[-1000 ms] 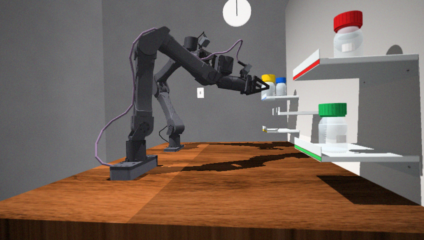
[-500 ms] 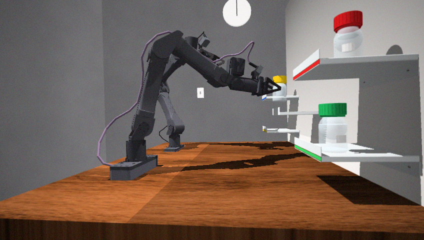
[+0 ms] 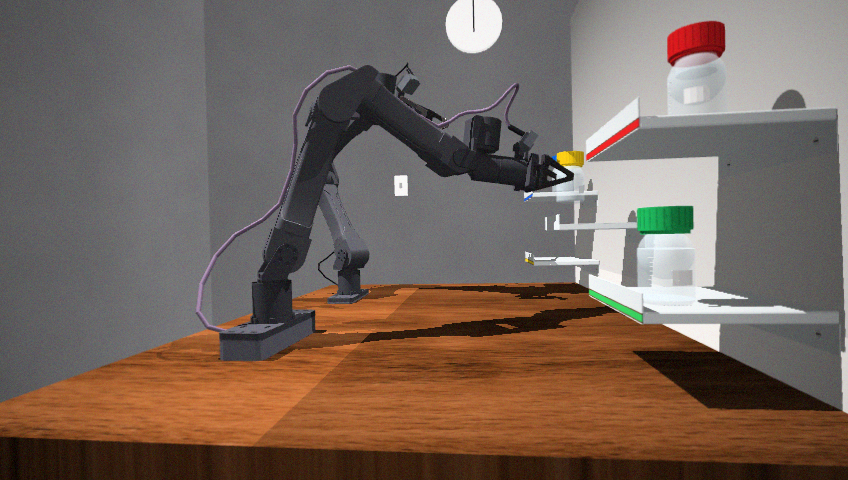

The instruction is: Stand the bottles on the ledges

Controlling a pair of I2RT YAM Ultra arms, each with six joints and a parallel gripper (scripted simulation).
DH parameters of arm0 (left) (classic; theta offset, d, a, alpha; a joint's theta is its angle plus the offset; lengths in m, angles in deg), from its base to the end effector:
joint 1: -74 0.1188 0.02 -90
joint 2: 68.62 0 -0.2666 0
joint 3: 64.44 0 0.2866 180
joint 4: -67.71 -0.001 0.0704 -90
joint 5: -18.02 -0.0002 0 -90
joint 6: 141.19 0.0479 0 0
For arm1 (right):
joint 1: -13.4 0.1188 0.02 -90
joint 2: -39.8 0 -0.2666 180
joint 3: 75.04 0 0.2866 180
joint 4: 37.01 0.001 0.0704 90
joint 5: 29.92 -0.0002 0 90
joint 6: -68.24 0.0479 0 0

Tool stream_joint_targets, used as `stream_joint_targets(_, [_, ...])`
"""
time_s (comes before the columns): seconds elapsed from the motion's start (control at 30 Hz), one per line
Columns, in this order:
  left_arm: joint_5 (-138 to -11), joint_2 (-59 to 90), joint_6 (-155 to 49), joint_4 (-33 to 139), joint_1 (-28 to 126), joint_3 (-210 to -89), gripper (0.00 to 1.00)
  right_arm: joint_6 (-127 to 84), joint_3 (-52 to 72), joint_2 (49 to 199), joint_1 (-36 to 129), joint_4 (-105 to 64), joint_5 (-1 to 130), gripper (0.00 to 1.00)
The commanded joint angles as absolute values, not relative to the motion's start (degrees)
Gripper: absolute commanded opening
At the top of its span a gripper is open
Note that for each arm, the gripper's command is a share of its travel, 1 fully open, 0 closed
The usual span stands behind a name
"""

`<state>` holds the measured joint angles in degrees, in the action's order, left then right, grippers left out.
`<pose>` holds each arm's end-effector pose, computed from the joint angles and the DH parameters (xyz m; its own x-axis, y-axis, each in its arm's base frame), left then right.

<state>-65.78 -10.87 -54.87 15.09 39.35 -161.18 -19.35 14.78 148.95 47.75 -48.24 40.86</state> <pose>0.1805 -0.1172 0.4966 -0.2242 0.0774 -0.9715 0.4655 0.8843 -0.0370 0.4148 0.2656 0.2593 -0.1273 -0.0389 -0.9911 -0.2586 0.9660 -0.0047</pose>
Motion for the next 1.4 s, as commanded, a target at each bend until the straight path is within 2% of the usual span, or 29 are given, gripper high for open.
stream_joint_targets(0.0, [-66.18, -11.75, -54.88, 14.22, 40.1, -161.65, 1.0, -19.43, 17.66, 147.87, 47.2, -50.38, 41.43, 0.5])
stream_joint_targets(0.53, [-66.18, -11.75, -54.88, 14.22, 40.1, -161.65, 1.0, -19.91, 12.98, 150.64, 46.89, -60.13, 41.82, 0.5])
stream_joint_targets(1.37, [-66.18, -11.75, -54.88, 14.22, 40.1, -161.65, 1.0, -19.86, 11.64, 151.92, 46.69, -61.5, 41.92, 0.5])
